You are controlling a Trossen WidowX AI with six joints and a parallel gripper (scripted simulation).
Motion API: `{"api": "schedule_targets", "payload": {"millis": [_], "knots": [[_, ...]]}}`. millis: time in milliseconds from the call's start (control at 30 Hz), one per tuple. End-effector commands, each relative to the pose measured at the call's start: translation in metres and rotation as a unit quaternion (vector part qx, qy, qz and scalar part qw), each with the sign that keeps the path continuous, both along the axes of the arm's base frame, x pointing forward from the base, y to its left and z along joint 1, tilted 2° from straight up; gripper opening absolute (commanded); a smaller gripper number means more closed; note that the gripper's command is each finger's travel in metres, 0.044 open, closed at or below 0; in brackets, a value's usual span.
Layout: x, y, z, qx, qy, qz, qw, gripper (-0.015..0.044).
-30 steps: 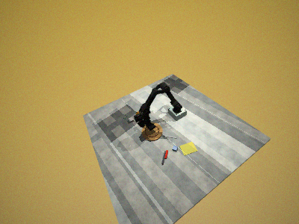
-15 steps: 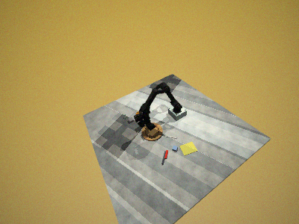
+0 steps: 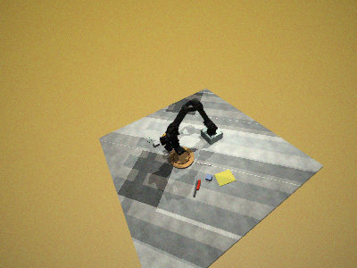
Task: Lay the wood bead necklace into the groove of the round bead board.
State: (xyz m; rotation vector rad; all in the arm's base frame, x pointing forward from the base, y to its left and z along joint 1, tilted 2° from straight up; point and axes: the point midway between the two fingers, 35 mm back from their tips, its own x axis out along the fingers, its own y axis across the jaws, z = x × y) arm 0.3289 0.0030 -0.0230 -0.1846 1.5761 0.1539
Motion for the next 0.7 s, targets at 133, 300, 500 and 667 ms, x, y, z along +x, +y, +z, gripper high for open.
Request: {"api": "schedule_targets", "payload": {"millis": [133,300,500,667], "knots": [[0.0047,-0.0048,0.0014,-0.001,-0.002,0.001,1.0,0.0],[0.0047,-0.0049,-0.0026,-0.001,-0.002,0.001,1.0,0.0],[0.0046,-0.005,-0.0066,-0.001,-0.002,0.001,1.0,0.0],[0.0058,-0.0048,-0.003,-0.001,-0.004,-0.002,1.0,0.0105]]}}
